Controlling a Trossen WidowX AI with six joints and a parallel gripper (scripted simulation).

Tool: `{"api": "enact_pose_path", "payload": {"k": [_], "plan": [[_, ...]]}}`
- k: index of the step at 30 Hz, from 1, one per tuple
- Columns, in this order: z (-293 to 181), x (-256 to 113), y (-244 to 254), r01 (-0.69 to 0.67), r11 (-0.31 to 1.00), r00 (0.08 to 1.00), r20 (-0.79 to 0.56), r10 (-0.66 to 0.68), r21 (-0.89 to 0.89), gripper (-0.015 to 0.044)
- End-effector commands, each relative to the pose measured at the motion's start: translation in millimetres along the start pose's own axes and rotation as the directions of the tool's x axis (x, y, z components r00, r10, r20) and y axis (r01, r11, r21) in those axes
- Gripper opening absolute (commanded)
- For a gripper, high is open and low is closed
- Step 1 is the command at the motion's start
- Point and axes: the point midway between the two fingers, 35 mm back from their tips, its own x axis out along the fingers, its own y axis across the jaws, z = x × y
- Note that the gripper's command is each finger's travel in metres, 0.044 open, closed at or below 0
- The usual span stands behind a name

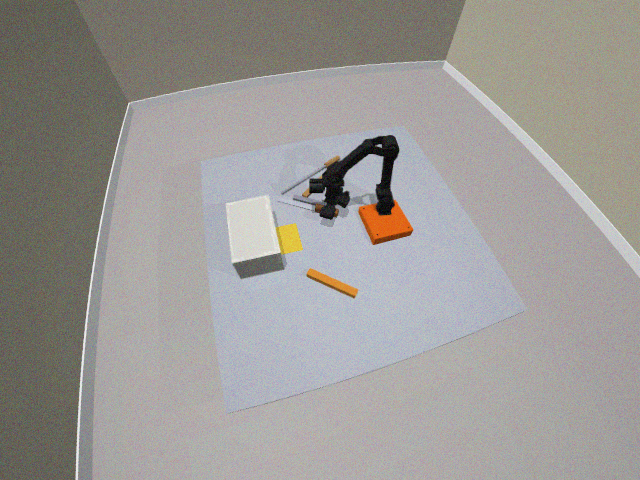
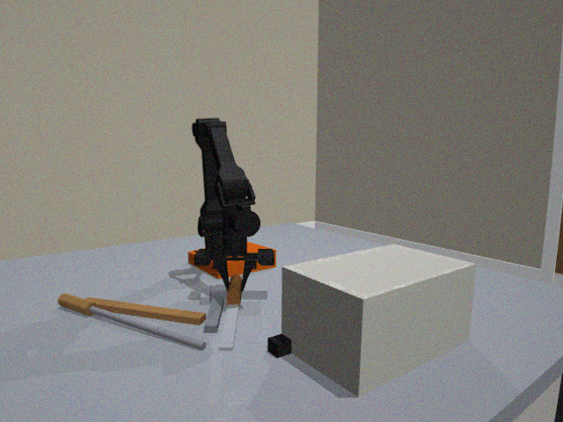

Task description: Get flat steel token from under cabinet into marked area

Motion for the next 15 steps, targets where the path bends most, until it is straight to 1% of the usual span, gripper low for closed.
{"api": "enact_pose_path", "payload": {"k": [1,15], "plan": [[-1.5,-1.1,0.3,-0.001,0.999,1.0,-0.003,0.001,0.044,0.0],[-1.5,-1.1,0.6,0.0,0.988,1.0,-0.003,0.001,0.157,0.0]]}}
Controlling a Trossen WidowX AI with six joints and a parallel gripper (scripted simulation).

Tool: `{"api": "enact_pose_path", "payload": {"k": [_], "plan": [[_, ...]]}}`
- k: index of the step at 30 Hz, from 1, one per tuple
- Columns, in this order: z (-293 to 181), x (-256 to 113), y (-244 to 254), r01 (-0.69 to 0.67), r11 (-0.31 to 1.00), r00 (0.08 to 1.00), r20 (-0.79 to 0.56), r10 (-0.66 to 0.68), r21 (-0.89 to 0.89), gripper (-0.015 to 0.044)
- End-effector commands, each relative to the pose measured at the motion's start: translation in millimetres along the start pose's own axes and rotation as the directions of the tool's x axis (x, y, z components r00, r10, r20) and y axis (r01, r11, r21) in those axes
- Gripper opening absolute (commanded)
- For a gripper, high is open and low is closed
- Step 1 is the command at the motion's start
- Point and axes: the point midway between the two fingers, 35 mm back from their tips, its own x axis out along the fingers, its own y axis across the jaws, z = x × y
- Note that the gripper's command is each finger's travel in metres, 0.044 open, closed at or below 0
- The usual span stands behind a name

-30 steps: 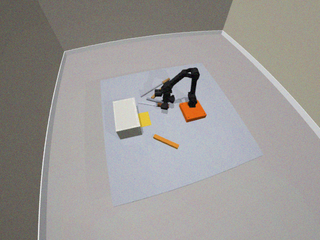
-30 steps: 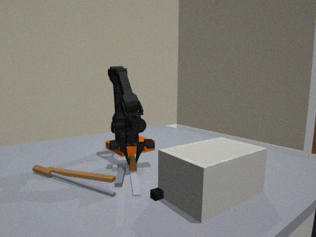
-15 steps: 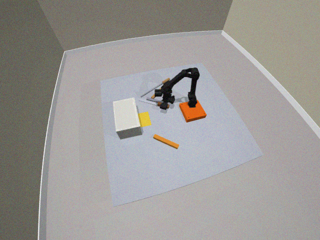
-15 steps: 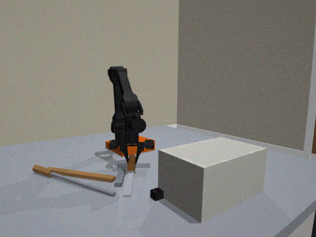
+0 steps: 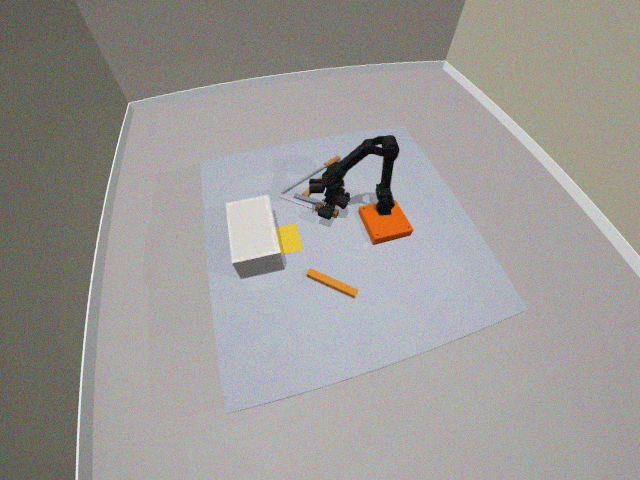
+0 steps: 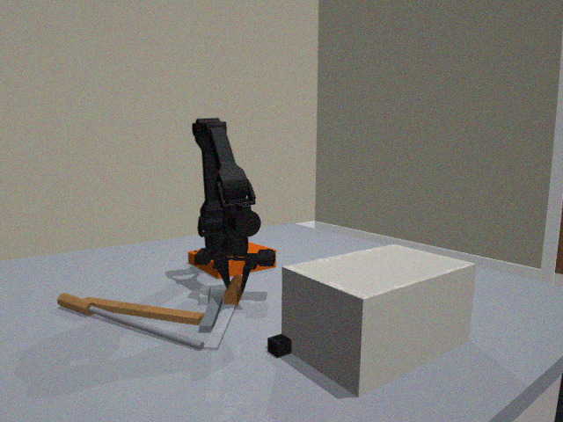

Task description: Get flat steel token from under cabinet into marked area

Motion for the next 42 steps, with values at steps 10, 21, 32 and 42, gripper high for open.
{"api": "enact_pose_path", "payload": {"k": [10,21,32,42], "plan": [[-1.8,-1.0,1.7,-0.003,0.991,1.0,-0.004,0.003,0.13,0.0],[-1.7,-1.0,2.3,-0.003,0.997,1.0,-0.003,0.003,0.082,0.0],[-2.6,-1.0,6.3,-0.003,1.0,1.0,-0.003,0.003,0.011,0.0],[-3.7,-1.0,10.6,-0.003,0.999,1.0,-0.003,0.003,-0.051,0.0]]}}
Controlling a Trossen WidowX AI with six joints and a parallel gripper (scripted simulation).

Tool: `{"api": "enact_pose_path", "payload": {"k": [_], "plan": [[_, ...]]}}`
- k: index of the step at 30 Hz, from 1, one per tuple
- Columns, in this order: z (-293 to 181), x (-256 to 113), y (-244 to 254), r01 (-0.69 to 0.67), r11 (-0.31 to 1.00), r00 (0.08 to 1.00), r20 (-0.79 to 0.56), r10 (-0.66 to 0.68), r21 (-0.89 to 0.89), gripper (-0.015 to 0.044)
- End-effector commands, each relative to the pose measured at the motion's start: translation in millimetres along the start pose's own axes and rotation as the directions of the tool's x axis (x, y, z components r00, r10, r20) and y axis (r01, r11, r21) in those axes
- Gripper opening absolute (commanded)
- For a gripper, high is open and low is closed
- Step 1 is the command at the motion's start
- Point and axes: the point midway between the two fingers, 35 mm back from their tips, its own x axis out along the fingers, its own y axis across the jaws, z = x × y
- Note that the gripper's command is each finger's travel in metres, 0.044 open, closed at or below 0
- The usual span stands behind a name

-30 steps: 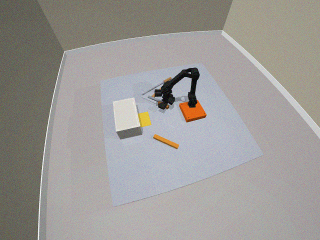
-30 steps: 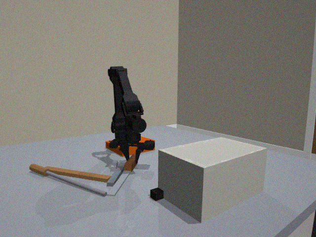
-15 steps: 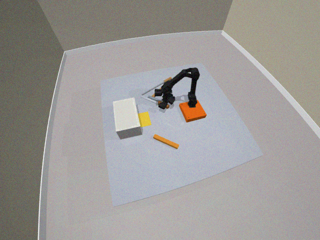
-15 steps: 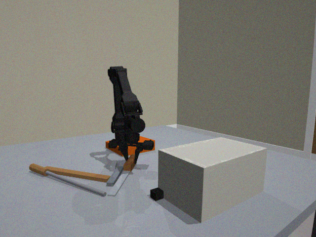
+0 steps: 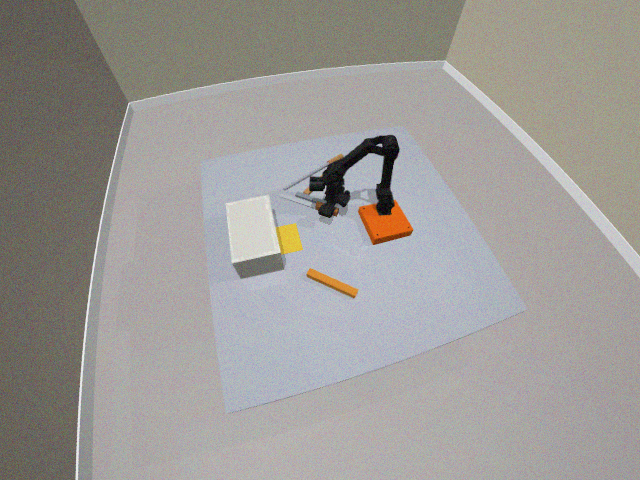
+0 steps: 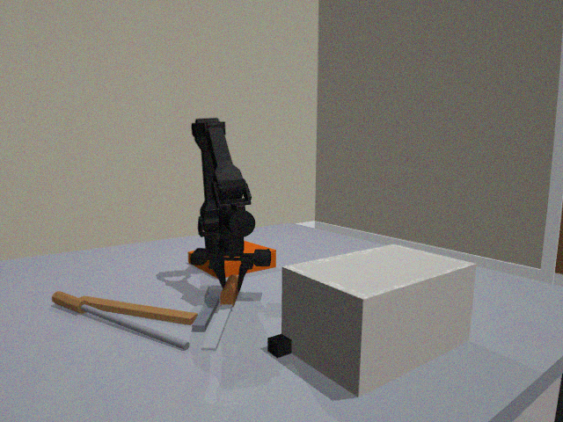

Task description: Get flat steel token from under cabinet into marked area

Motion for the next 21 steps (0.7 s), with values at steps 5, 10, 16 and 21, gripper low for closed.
{"api": "enact_pose_path", "payload": {"k": [5,10,16,21], "plan": [[-1.1,-0.2,4.0,-0.001,0.998,1.0,-0.003,0.0,-0.056,0.0],[-1.7,-0.2,6.7,-0.002,0.996,1.0,-0.003,0.002,-0.085,0.0],[-2.3,-0.2,9.8,-0.004,0.994,1.0,-0.003,0.004,-0.112,0.0],[-2.3,-0.2,9.9,-0.004,0.996,1.0,-0.003,0.004,-0.085,0.0]]}}
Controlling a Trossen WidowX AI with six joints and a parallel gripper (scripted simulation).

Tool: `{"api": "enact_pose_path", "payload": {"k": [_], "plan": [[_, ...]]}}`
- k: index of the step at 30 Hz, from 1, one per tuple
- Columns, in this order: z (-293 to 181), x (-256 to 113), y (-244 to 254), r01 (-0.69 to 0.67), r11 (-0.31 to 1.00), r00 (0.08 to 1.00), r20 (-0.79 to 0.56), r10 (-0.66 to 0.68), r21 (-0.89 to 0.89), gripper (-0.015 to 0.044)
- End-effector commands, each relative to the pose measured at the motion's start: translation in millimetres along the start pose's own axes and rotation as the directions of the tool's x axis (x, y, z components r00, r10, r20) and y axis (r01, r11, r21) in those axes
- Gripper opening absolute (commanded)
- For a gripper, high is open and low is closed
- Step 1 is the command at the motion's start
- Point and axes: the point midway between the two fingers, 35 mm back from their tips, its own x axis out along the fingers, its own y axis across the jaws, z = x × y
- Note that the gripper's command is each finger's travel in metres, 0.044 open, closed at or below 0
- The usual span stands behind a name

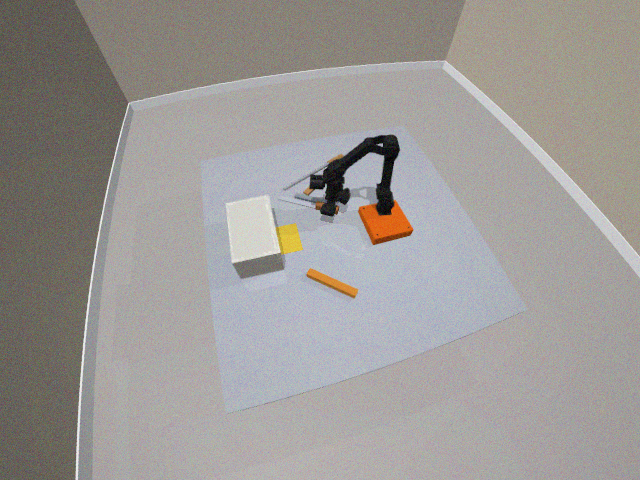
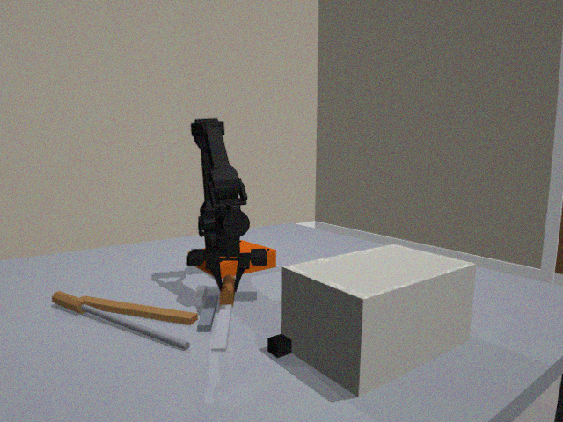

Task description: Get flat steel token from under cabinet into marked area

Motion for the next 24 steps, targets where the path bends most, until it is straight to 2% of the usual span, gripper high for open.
{"api": "enact_pose_path", "payload": {"k": [1,24], "plan": [[-0.4,-0.2,1.3,-0.004,1.0,1.0,-0.003,0.004,0.02,0.0],[-0.4,-0.2,1.9,-0.003,0.979,1.0,-0.003,0.004,0.205,0.0]]}}
